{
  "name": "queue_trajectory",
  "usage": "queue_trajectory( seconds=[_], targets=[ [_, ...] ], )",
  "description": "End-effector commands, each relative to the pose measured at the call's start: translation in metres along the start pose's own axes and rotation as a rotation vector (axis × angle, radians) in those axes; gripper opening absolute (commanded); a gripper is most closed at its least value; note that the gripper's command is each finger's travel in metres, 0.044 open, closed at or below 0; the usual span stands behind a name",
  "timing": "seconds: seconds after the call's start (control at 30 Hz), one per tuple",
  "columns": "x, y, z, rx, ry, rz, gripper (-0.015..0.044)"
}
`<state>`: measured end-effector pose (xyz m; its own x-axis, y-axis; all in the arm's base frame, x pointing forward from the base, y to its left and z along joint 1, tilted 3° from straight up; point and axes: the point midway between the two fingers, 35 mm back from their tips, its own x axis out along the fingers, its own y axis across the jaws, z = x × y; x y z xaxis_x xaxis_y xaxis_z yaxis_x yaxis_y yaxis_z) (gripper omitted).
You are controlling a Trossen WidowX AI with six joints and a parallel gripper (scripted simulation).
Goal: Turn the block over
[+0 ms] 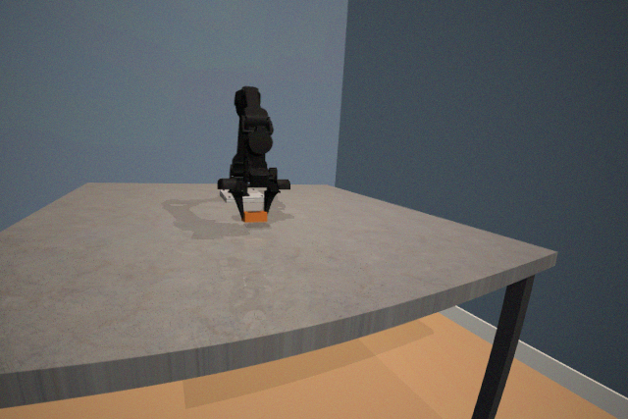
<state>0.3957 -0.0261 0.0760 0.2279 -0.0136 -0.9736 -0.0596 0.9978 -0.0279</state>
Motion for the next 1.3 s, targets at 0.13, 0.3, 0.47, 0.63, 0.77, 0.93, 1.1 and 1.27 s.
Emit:
queue_trajectory(
  seconds=[0.13, 0.3, 0.47, 0.63, 0.77, 0.93, 1.1, 1.27],
  targets=[
    [0.000, 0.000, 0.000, 0.000, -0.112, 0.005, 0.0000],
    [0.001, 0.000, -0.001, 0.000, -0.185, 0.005, 0.0000],
    [0.001, 0.000, -0.002, -0.001, -0.259, 0.005, 0.0000],
    [0.000, 0.000, -0.005, -0.003, -0.332, 0.004, 0.0000],
    [-0.001, 0.001, -0.007, -0.005, -0.390, 0.003, 0.0000],
    [-0.002, 0.001, -0.010, -0.008, -0.441, 0.001, 0.0000],
    [0.004, 0.000, -0.006, -0.005, -0.479, 0.002, 0.0000],
    [0.016, -0.001, -0.001, -0.001, -0.555, 0.003, 0.0000]
  ],
)
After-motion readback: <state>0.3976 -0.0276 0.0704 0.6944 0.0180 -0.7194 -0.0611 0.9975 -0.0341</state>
